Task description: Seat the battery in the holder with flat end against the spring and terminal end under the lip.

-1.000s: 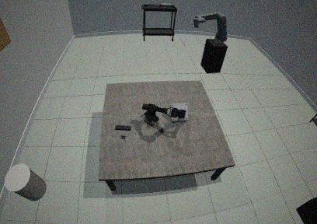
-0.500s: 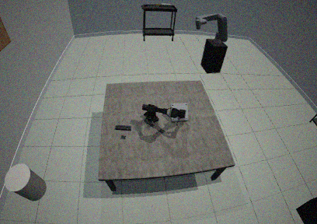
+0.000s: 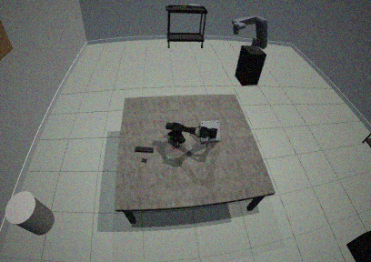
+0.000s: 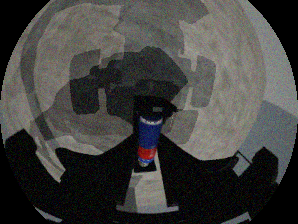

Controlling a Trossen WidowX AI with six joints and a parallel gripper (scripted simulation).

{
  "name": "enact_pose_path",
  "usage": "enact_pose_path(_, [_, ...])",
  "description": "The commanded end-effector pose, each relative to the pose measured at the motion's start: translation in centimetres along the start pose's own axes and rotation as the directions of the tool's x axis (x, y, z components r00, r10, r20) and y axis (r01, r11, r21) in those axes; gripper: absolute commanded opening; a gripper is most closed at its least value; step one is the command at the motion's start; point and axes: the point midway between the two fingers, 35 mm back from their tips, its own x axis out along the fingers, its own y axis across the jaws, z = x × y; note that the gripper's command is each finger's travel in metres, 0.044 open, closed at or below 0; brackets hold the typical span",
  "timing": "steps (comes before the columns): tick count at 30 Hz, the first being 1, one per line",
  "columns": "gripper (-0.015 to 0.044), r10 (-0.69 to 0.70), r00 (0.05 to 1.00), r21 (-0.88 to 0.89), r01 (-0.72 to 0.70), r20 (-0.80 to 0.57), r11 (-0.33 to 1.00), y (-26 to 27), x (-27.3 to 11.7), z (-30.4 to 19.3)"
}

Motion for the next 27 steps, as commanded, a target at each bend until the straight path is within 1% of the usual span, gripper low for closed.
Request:
enact_pose_path(1, [0.0071, 0.003, 1.000, 0.007, -0.003, -0.004, 1.000, 0.1, 0.1, 0.3])
enact_pose_path(15, [0.0071, -0.002, 1.000, 0.006, 0.002, 0.000, 1.000, 0.1, 0.1, 0.4])
enact_pose_path(19, [0.0173, -0.002, 1.000, 0.006, 0.002, 0.000, 1.000, 0.1, 0.1, 0.4])
enact_pose_path(27, [0.0173, -0.003, 1.000, 0.005, 0.002, 0.001, 1.000, -0.1, -1.0, 0.3])
